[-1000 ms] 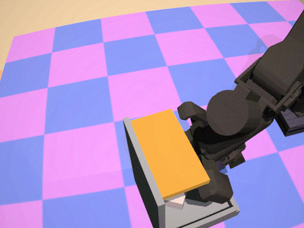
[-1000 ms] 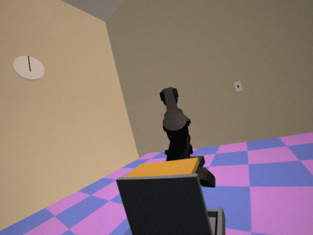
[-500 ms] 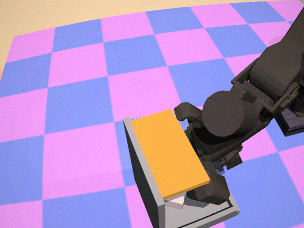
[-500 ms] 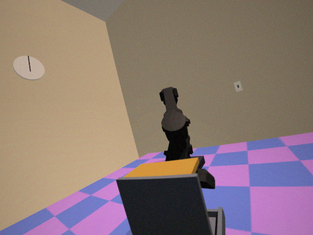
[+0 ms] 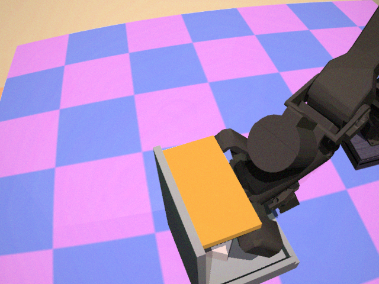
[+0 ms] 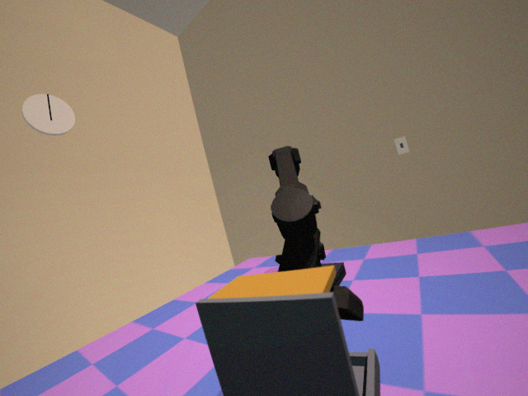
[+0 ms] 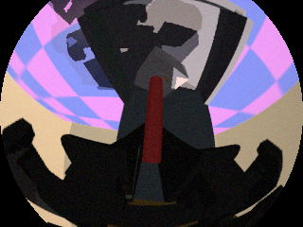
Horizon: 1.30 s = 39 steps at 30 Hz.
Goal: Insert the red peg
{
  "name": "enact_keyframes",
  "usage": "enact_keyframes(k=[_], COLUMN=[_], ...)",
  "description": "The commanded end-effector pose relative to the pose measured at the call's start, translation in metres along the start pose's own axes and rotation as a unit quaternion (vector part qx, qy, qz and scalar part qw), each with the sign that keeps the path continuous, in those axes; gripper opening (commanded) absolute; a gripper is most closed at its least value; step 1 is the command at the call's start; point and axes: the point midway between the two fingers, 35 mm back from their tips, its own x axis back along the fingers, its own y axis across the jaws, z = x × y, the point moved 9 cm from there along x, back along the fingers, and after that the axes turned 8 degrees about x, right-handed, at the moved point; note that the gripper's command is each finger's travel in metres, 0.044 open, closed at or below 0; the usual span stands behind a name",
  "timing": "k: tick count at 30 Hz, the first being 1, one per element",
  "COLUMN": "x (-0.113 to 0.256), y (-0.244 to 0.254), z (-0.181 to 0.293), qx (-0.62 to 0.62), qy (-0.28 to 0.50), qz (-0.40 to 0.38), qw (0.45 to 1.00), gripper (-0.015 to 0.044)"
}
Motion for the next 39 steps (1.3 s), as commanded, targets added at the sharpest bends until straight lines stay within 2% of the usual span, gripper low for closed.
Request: enact_keyframes(k=[1, 27, 39], x=[0.0, -0.006, -0.014], y=[-0.001, -0.006, -0.006], z=[0.004, 0.011, 0.0], qx=[0.001, 0.001, 0.001], qy=[0.003, 0.004, 0.004], qz=[0.003, 0.003, 0.003], qw=[1.0, 1.0, 1.0], gripper=[0.0, 0.0, 0.0])
